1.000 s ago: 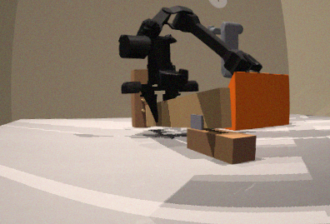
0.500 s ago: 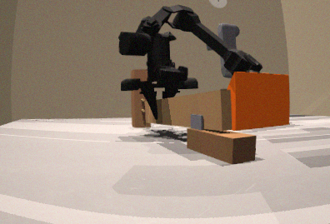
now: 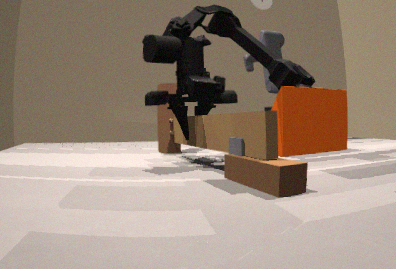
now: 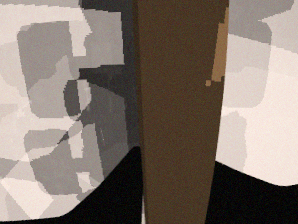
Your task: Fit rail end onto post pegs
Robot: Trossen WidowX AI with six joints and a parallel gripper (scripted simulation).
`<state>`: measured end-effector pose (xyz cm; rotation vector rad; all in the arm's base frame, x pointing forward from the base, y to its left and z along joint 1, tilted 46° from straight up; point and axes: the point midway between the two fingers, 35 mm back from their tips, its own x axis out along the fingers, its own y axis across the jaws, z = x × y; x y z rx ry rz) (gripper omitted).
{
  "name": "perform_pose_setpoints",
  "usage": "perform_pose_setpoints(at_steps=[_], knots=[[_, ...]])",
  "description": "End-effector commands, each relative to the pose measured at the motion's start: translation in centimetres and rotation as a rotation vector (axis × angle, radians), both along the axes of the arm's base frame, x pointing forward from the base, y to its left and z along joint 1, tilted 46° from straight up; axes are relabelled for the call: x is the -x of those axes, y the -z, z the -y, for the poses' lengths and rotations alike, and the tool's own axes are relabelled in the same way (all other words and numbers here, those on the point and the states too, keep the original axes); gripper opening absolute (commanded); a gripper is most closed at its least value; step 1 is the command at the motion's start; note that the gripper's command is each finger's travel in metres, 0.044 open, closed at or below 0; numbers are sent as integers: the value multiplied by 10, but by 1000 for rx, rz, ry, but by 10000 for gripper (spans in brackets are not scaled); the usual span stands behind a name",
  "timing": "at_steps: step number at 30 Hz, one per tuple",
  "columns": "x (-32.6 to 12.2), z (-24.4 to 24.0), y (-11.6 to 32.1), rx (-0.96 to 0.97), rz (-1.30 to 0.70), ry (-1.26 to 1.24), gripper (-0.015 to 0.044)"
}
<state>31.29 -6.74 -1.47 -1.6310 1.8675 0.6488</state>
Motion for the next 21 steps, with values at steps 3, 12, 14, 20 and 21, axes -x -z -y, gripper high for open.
perform_pose_setpoints(at_steps=[3, 12, 14, 20, 21], knots=[[-4, -8, -5, -13, 13, -11, 0], [-4, -10, -7, -13, 13, -11, 0], [-4, -10, -7, -13, 13, -11, 0], [-3, -8, -4, -13, 13, -11, 0], [-3, -7, -4, -13, 13, -11, 0]])
